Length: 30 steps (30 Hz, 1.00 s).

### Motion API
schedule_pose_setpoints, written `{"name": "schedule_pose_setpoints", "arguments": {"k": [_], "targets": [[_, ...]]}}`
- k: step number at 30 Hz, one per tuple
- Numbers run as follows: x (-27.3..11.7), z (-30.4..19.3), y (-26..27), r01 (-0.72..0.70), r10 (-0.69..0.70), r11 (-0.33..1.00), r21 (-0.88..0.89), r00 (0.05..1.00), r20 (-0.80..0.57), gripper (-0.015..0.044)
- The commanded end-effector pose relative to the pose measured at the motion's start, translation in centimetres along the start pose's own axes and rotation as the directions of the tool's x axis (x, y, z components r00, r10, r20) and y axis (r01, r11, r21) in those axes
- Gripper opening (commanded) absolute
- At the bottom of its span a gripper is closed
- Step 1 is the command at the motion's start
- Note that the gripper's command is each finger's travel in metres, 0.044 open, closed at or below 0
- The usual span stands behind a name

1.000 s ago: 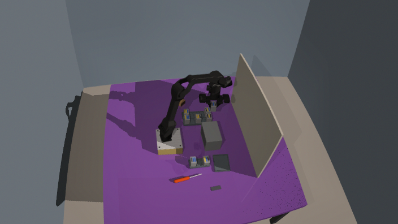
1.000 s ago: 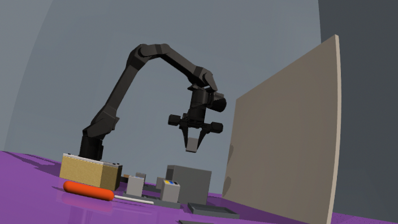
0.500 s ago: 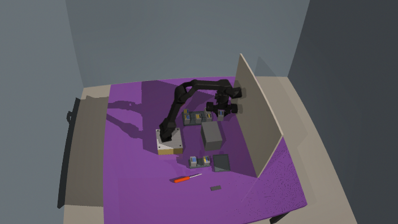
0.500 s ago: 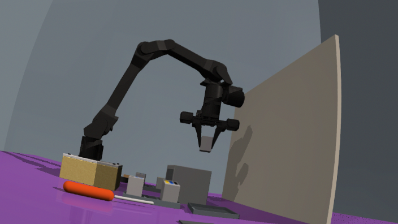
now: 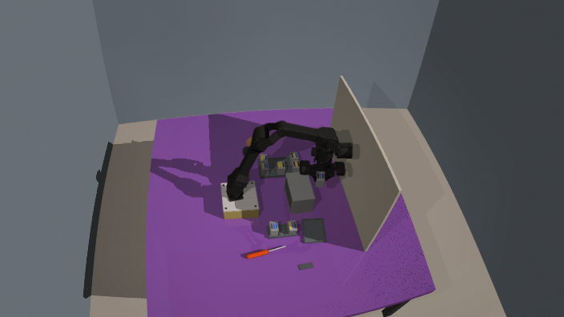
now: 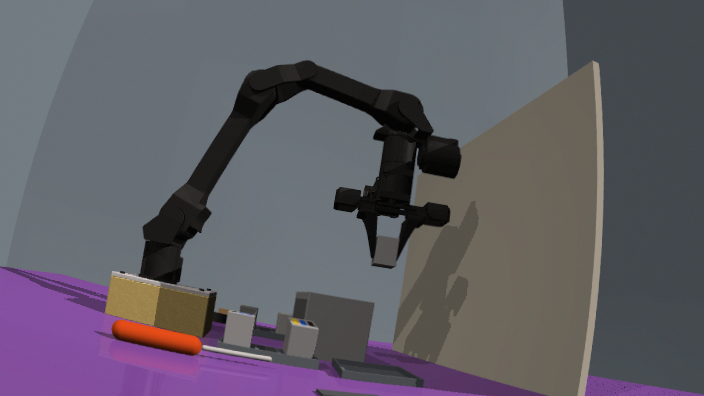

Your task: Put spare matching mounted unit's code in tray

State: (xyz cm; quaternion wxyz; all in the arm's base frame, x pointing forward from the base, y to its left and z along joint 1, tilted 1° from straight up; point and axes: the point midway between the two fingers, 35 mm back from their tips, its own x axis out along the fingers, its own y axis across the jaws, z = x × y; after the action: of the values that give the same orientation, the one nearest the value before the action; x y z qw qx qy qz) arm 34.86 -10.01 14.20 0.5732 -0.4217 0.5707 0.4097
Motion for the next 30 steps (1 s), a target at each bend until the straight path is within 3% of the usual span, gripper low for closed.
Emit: {"name": "schedule_pose_setpoints", "arguments": {"k": [1,20,30], "targets": [[-0.2,-2.8,-0.5,0.005,-0.005,1.0,-0.021,1.0,-0.006,0.0],[0.0,-14.6,0.6,-0.005,0.003,0.996,-0.084,1.0,-0.019,0.0],[0.3,-15.0,0.6,-0.005,0.004,0.996,-0.087,1.0,-0.019,0.0]]}}
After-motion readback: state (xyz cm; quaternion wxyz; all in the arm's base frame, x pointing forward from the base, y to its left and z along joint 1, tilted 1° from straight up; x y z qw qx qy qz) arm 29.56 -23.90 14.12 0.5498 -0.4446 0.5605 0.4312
